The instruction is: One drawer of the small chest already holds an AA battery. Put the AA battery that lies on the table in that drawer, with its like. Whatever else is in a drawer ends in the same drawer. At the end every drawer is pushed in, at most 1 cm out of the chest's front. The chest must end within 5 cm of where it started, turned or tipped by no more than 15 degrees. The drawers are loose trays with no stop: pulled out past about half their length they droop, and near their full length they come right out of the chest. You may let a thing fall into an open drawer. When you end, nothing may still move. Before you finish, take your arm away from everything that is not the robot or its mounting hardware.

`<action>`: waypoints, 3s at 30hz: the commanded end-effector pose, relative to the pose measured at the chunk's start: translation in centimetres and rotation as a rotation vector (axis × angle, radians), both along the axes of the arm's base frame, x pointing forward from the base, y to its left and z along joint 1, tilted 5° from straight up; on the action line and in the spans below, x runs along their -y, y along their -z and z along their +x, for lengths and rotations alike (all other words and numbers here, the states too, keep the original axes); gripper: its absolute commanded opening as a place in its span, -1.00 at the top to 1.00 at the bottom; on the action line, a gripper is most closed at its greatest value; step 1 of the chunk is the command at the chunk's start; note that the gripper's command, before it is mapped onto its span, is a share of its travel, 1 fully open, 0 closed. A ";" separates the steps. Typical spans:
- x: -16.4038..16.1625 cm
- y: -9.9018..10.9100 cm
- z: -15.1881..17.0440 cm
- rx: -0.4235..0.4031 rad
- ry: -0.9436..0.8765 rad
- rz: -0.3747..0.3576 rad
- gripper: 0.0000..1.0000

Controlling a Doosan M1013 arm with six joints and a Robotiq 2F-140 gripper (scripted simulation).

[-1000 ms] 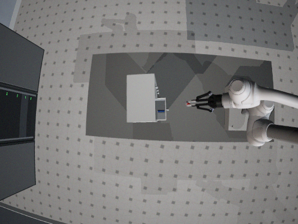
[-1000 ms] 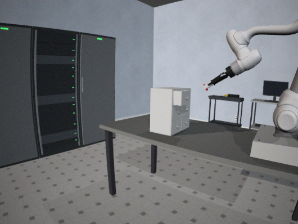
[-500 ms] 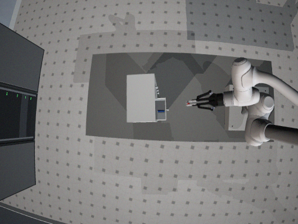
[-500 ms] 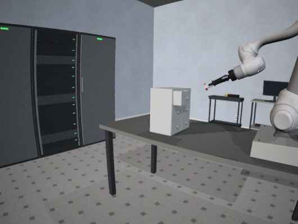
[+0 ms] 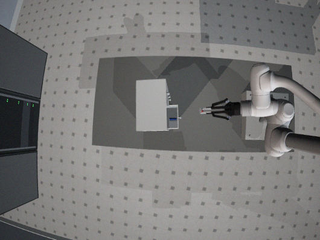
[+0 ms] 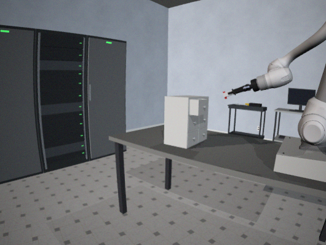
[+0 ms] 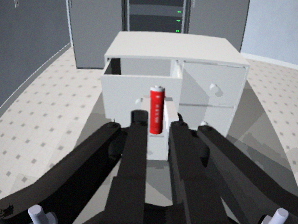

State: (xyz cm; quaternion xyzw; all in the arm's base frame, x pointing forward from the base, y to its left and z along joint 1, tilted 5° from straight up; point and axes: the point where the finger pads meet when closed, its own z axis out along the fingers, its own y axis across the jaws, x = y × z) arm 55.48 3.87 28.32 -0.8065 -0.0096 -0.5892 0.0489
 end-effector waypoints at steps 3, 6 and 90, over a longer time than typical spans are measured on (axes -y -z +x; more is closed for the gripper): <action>0.0 0.0 0.0 0.001 0.001 0.000 0.89; 0.0 0.0 0.1 0.001 0.001 0.000 0.89; -1.2 -0.8 17.4 0.001 0.001 0.000 0.89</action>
